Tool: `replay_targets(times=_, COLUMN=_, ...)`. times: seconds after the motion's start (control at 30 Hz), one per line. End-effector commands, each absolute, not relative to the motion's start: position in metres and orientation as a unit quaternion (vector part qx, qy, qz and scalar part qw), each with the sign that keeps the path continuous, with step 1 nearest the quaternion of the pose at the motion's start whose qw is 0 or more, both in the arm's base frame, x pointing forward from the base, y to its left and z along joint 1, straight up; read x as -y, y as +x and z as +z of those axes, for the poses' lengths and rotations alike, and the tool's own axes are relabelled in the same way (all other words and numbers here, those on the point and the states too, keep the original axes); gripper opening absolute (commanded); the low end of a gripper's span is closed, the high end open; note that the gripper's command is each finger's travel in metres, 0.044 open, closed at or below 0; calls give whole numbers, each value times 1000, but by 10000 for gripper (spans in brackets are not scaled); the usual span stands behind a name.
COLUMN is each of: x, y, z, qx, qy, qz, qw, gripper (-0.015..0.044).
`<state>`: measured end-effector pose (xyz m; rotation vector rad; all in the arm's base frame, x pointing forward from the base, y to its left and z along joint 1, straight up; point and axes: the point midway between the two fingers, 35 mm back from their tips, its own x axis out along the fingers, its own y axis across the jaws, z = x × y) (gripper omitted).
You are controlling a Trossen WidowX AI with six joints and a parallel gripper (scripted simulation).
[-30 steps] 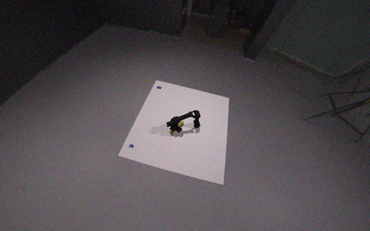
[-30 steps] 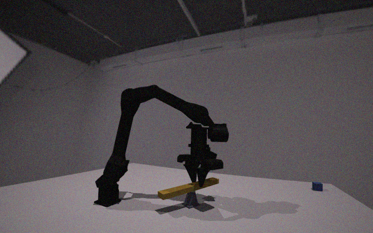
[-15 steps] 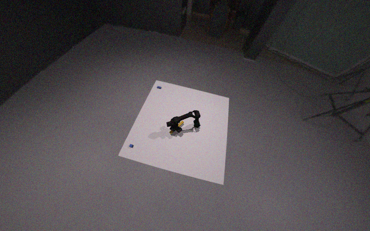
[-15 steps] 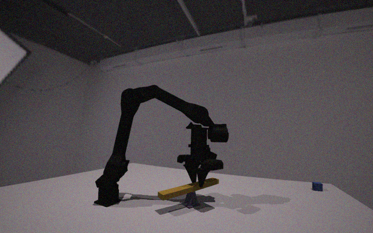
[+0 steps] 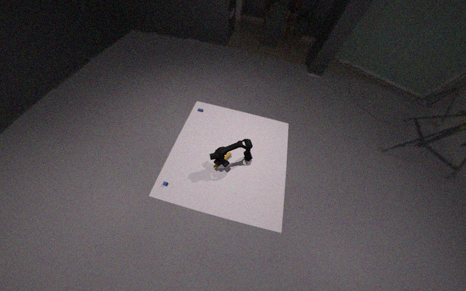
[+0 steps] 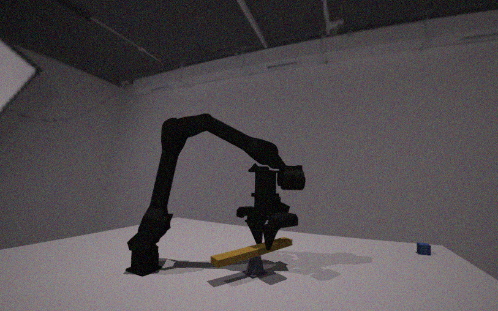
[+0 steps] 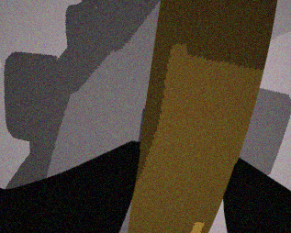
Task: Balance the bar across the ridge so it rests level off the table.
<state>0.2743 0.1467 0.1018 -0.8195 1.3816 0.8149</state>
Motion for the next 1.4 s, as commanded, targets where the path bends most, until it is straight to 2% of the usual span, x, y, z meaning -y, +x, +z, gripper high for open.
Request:
replay_targets(times=0.0, x=-147, y=274, z=100, qx=-602, qy=-356, qz=355, qw=621, gripper=0)
replay_targets(times=1.37, x=-147, y=274, z=97, qx=-602, qy=-356, qz=355, qw=621, gripper=0)
